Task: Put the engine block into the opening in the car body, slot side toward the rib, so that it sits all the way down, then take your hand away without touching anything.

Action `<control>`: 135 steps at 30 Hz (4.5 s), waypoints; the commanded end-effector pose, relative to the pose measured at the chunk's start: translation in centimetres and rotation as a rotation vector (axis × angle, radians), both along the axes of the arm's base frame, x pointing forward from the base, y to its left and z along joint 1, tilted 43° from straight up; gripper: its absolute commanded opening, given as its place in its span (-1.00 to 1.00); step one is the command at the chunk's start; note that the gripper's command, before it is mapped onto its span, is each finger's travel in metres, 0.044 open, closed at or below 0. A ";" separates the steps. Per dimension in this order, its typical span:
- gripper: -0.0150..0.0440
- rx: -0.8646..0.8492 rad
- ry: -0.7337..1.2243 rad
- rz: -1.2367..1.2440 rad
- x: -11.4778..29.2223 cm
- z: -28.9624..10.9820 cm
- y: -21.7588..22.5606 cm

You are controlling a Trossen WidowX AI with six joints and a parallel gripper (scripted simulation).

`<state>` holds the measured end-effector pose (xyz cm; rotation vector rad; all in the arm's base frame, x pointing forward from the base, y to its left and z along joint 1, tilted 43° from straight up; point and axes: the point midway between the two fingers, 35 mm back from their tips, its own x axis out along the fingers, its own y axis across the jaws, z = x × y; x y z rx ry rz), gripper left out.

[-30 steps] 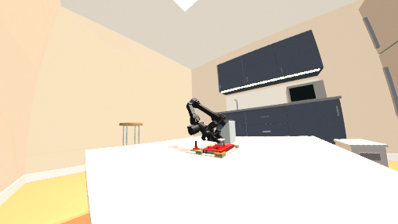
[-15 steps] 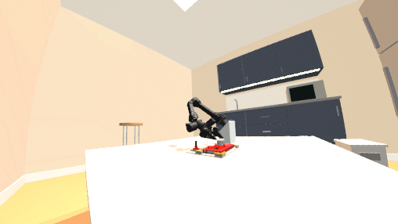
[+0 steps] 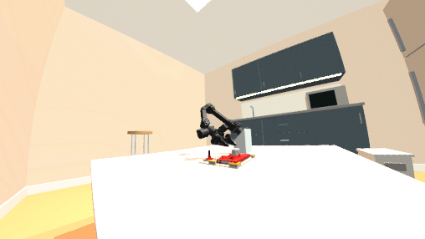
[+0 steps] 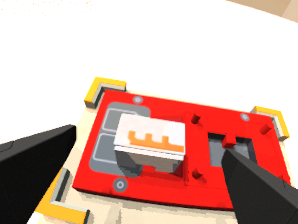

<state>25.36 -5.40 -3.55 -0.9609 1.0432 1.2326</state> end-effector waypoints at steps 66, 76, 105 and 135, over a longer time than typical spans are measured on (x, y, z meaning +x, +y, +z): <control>1.00 -0.549 0.097 -1.958 -0.8 -1.3 2.5; 1.00 -0.545 -0.075 -2.271 -0.6 -1.1 2.8; 1.00 -0.059 -0.736 -3.039 0.5 0.1 4.4; 1.00 -0.036 -0.751 -3.053 0.6 -3.3 3.3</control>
